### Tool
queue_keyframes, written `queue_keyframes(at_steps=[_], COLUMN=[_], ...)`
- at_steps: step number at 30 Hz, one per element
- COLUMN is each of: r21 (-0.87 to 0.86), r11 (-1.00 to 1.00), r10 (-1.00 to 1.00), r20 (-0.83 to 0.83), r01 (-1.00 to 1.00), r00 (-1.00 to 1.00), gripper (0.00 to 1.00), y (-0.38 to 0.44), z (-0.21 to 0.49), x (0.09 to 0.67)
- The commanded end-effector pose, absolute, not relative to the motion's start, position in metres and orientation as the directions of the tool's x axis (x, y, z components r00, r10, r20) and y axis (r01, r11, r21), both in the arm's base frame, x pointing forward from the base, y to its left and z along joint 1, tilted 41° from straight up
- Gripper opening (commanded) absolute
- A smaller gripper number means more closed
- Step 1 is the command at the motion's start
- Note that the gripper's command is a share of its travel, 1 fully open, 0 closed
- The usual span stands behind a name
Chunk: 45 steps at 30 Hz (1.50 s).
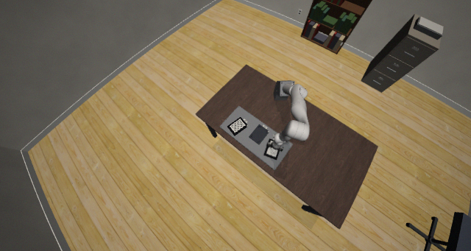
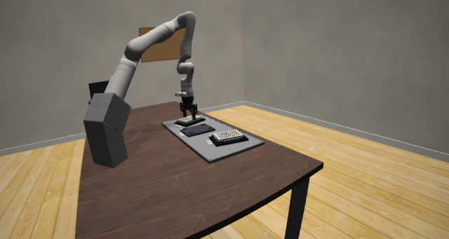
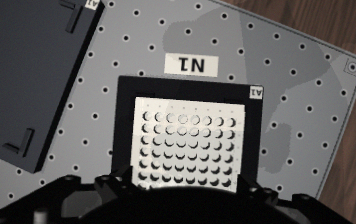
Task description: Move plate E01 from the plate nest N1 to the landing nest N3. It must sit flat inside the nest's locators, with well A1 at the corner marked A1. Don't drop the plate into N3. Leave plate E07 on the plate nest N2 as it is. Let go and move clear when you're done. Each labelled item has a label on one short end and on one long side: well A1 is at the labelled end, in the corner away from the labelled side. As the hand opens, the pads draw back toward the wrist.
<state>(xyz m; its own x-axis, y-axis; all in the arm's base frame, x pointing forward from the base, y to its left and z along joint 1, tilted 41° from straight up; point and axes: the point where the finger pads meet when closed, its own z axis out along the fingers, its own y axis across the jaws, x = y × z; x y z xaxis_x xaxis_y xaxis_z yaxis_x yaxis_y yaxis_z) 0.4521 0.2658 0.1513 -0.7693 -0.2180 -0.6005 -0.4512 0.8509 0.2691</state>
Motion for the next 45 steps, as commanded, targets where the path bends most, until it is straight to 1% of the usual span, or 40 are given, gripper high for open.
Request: queue_keyframes(at_steps=[1, 45], r21=[0.269, 0.269], r11=[0.851, 0.851], r10=[-0.217, -0.217], r20=[-0.602, -0.602], r01=[-0.451, -0.451], r00=[-0.768, -0.768], gripper=[0.00, 0.00], y=[0.265, 0.256], z=[0.153, 0.167], x=[0.452, 0.444])
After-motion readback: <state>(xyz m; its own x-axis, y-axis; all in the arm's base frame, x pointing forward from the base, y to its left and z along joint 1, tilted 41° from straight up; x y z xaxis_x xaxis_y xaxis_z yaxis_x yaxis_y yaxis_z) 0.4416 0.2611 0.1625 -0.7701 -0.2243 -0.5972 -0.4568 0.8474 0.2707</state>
